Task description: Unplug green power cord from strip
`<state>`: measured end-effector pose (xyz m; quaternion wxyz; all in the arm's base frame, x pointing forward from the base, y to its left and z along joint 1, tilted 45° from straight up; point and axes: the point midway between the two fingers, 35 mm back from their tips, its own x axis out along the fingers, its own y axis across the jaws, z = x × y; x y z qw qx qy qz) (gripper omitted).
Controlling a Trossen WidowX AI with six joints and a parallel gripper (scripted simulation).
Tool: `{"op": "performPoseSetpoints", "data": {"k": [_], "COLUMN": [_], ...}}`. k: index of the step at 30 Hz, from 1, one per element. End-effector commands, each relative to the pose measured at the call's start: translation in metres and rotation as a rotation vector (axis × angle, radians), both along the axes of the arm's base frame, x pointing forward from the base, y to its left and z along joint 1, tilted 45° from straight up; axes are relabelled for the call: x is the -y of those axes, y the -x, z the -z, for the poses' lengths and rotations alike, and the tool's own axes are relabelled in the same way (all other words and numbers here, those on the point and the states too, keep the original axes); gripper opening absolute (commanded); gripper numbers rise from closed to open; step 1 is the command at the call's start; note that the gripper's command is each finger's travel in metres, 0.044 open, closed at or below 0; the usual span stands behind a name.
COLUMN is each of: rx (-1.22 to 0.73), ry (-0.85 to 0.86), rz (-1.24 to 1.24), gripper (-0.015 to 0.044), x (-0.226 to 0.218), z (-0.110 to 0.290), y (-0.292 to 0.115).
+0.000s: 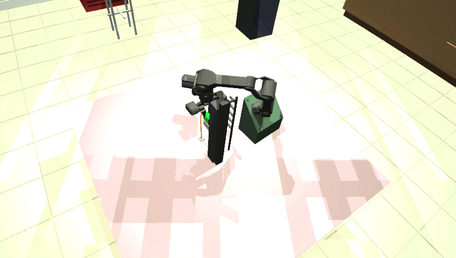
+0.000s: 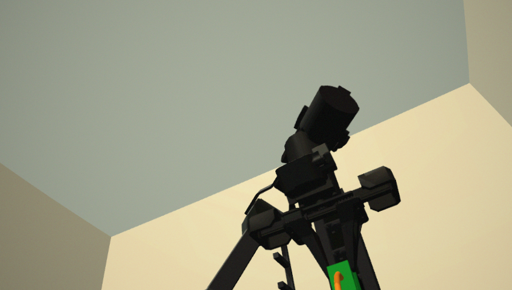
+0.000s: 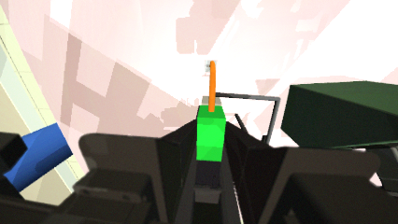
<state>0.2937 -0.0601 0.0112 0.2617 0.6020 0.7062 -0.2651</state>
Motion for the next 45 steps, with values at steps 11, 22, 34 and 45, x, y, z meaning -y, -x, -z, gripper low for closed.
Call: {"op": "performPoseSetpoints", "data": {"k": [11,22,34,45], "rx": [0.008,0.008,0.008,0.009], "ry": [0.048,0.046,0.046,0.049], "rz": [0.010,0.011,0.011,0.011], "gripper": [0.0000,0.0053,0.0368,0.0440], "x": [0.037,0.043,0.042,0.093], "z": [0.026,0.030,0.030,0.061], "y": [-0.002,-0.001,-0.001,-0.005]}}
